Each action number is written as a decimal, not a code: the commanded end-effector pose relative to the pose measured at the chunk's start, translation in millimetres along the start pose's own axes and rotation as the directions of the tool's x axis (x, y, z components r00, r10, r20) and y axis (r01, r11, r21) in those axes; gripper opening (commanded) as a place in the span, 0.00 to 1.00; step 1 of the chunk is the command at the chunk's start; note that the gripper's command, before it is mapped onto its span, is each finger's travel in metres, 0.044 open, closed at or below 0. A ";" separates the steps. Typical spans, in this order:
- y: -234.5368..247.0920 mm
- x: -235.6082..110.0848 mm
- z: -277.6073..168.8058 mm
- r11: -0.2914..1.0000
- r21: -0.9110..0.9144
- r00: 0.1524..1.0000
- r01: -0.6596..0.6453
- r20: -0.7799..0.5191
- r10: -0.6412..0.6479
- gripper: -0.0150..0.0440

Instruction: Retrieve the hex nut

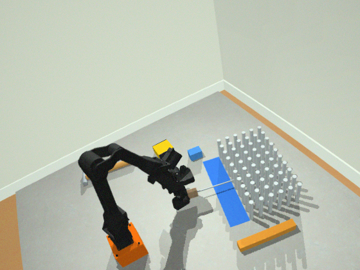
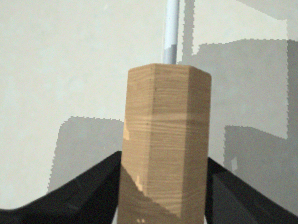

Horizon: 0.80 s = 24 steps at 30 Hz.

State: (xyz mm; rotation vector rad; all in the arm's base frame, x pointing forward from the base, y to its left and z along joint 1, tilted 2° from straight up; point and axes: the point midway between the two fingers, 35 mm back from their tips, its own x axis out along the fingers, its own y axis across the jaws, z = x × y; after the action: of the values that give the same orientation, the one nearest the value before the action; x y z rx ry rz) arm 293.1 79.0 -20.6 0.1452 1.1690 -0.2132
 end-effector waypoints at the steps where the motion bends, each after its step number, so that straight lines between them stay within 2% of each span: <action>1: 2.1 1.1 5.8 1.000 -0.001 1.000 -0.007 0.006 0.007 0.25; 24: 2.2 7.7 22.0 1.000 -0.001 1.000 -0.007 0.007 0.007 0.25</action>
State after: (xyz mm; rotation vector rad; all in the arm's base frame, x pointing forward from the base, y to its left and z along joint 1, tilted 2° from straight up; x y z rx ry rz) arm 311.3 75.0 -20.3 0.1460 1.1656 -0.2128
